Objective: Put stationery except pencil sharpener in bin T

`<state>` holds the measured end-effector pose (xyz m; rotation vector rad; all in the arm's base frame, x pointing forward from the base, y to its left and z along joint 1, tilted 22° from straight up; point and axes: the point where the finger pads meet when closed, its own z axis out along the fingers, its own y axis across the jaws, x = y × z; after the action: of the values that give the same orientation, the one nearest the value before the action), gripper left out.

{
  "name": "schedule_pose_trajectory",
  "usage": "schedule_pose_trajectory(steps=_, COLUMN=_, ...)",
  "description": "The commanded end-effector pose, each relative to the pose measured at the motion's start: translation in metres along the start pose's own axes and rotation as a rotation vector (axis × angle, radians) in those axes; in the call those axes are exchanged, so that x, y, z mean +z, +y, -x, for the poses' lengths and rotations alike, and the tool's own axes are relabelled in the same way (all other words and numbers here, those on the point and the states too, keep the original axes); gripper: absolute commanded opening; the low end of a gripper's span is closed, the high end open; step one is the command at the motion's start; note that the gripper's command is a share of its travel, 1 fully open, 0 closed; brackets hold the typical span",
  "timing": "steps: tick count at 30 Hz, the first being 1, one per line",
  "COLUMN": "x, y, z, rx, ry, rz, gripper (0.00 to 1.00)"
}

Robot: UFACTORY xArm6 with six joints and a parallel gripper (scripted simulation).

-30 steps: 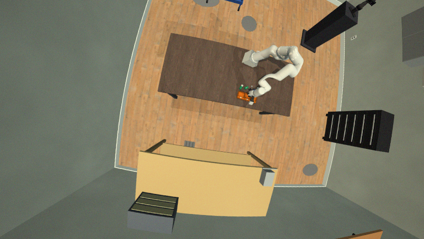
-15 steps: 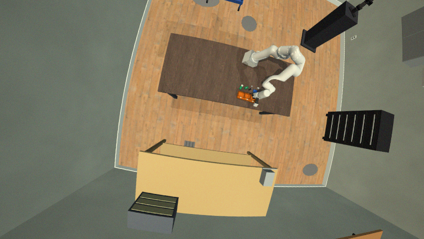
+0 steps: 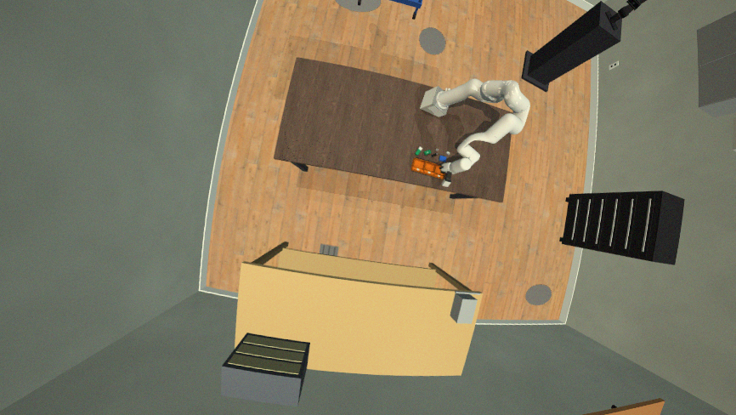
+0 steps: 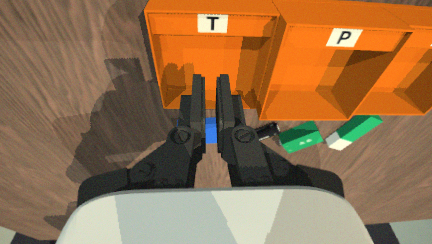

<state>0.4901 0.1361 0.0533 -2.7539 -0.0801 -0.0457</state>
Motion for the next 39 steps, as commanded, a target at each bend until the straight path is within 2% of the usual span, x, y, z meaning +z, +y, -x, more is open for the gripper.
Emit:
schedule_pose_trajectory(steps=1, x=0.009, y=-0.001, z=-0.002, rx=-0.001, ry=0.005, rz=-0.001, gripper=0.07)
schedule_pose_trajectory(steps=16, x=0.044, y=-0.001, z=-0.002, rx=-0.001, ry=0.005, rz=-0.001, gripper=0.07)
schedule_pose_trajectory(steps=39, x=0.045, y=-0.001, z=-0.002, rx=-0.001, ry=0.005, rz=-0.001, gripper=0.07)
